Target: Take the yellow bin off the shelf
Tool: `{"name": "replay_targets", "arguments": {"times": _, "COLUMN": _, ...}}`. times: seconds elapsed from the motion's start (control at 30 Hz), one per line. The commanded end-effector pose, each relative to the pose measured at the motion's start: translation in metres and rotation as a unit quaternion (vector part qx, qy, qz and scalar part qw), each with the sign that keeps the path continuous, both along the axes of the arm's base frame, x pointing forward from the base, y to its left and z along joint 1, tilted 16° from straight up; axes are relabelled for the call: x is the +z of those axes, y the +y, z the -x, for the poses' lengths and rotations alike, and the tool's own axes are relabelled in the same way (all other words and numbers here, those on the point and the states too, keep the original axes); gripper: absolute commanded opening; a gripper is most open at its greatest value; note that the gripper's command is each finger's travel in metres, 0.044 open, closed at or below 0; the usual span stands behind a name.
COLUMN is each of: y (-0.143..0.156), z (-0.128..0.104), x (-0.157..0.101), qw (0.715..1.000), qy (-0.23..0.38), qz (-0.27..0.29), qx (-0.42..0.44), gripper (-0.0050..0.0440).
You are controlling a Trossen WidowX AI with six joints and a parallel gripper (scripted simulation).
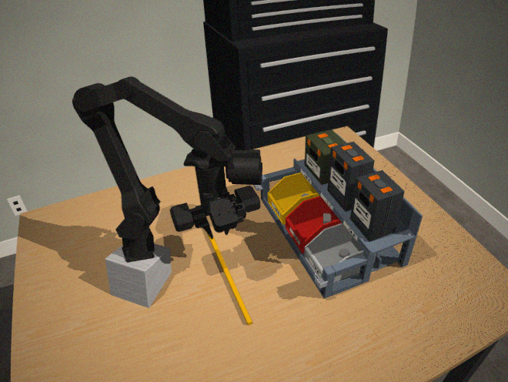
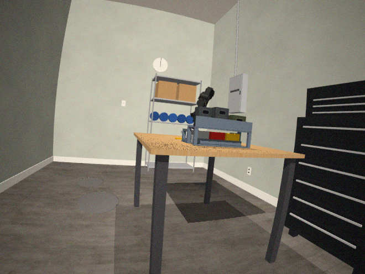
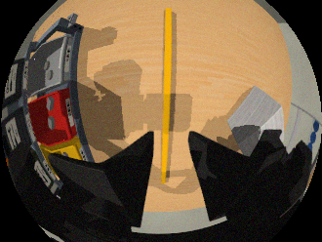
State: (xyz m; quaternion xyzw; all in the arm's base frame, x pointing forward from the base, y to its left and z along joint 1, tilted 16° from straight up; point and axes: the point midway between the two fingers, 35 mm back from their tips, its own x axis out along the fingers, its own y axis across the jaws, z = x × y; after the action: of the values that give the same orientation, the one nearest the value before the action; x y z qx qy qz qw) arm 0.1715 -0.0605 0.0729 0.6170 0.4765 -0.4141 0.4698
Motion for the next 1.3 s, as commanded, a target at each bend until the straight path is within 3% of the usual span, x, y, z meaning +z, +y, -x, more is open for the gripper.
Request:
{"name": "replay_targets", "arguments": {"times": 0.0, "y": -0.002, "z": -0.002, "x": 0.006, "qw": 1.000, "qy": -0.008, "qz": 0.004, "qx": 0.001, "gripper": 0.0150}}
{"name": "replay_targets", "arguments": {"times": 1.27, "y": 0.001, "z": -0.005, "x": -0.008, "qw": 1.000, "qy": -0.008, "qz": 0.004, "qx": 0.001, "gripper": 0.0150}}
